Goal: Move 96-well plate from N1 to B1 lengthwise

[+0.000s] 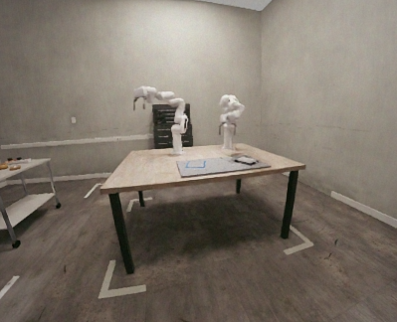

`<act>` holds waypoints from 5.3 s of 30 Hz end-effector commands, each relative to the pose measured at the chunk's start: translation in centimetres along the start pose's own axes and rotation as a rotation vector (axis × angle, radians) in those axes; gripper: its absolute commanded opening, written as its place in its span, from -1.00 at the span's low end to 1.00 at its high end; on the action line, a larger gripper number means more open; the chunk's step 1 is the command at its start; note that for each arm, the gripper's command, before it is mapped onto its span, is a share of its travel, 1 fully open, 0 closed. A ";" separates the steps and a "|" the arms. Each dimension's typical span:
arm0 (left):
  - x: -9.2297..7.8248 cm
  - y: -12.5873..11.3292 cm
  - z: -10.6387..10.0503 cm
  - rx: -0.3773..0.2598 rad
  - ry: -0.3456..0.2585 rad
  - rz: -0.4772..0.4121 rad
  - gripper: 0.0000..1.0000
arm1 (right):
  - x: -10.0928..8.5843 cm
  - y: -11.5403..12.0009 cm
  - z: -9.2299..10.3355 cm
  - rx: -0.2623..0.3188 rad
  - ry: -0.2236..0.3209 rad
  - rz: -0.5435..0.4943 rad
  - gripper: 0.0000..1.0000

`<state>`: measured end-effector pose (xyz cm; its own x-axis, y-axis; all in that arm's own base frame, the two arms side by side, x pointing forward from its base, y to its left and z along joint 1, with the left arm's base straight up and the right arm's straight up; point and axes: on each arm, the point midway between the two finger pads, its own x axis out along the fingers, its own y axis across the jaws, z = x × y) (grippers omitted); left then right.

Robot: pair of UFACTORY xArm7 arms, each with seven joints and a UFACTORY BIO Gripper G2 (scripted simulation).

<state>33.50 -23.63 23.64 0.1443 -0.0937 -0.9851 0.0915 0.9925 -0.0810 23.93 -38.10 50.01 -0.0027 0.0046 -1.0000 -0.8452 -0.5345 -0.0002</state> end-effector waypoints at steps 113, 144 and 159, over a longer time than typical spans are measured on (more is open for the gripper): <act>0.3 18.7 15.8 -0.156 -1.028 0.092 -0.25 | -0.2 14.5 2.5 0.329 0.004 -0.001 1.00; -5.8 24.7 18.4 0.002 -1.424 0.133 -0.25 | -0.2 14.5 2.5 0.329 0.004 -0.001 1.00; -3.1 22.0 19.5 -0.189 -1.419 0.353 -0.25 | -0.2 14.5 2.5 0.329 0.004 -0.001 1.00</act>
<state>53.45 -2.25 28.33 0.9882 0.1531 -0.0086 -0.1531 0.9882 -0.0062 10.32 -43.79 50.01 -0.0009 0.0050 -1.0000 -0.9726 -0.2325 -0.0003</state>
